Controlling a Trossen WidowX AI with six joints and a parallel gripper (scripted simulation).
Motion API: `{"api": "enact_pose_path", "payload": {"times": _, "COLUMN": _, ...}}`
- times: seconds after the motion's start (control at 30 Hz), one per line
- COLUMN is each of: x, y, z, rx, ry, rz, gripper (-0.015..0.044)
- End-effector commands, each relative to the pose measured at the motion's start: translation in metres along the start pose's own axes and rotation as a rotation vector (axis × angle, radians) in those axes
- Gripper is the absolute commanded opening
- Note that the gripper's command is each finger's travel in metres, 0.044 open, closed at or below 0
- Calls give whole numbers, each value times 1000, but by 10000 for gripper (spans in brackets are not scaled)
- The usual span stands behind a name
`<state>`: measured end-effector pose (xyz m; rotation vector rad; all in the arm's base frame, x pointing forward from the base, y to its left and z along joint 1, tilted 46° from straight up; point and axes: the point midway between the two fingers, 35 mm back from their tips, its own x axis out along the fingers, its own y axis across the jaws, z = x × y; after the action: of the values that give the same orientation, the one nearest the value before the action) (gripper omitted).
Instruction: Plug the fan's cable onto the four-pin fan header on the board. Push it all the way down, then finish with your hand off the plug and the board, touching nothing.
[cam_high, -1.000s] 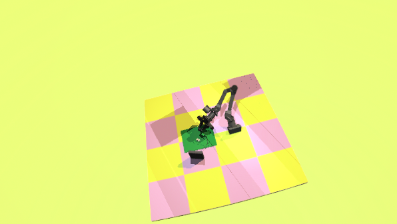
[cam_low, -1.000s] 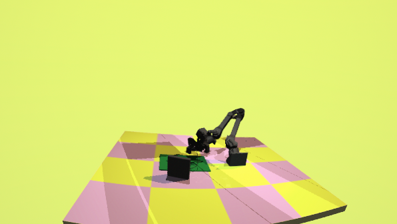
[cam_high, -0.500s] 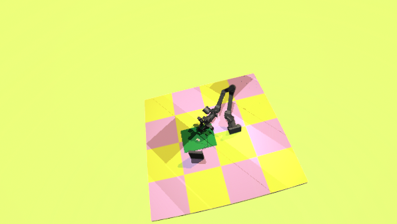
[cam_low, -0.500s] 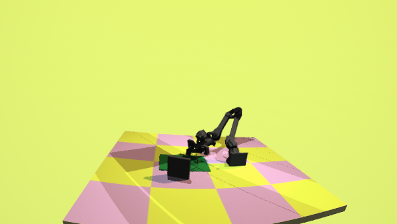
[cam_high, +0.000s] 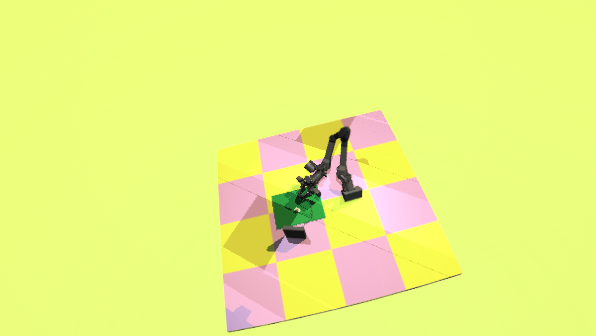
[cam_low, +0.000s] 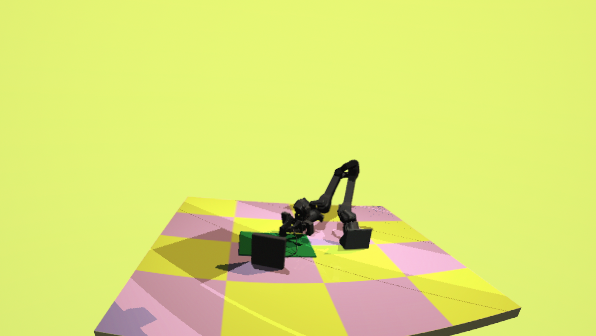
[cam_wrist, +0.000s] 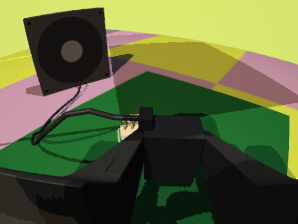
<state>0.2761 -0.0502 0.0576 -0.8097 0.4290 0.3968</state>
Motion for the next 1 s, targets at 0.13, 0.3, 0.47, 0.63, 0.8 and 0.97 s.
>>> {"api": "enact_pose_path", "payload": {"times": 0.13, "x": 1, "y": 1, "z": -7, "rx": -3, "ry": -5, "rz": 4, "gripper": 0}}
{"api": "enact_pose_path", "payload": {"times": 0.3, "x": 2, "y": 1, "z": -11, "rx": -3, "ry": -5, "rz": 4, "gripper": 0}}
{"api": "enact_pose_path", "payload": {"times": 0.47, "x": 3, "y": 1, "z": -16, "rx": -3, "ry": -4, "rz": 4, "gripper": 0}}
{"api": "enact_pose_path", "payload": {"times": 0.63, "x": 4, "y": 1, "z": -21, "rx": -3, "ry": -4, "rz": 4, "gripper": 0}}
{"api": "enact_pose_path", "payload": {"times": 0.8, "x": 4, "y": 1, "z": -22, "rx": 0, "ry": 1, "rz": 2, "gripper": 0}}
{"api": "enact_pose_path", "payload": {"times": 0.97, "x": 4, "y": 1, "z": -22, "rx": 0, "ry": 1, "rz": 2, "gripper": 0}}
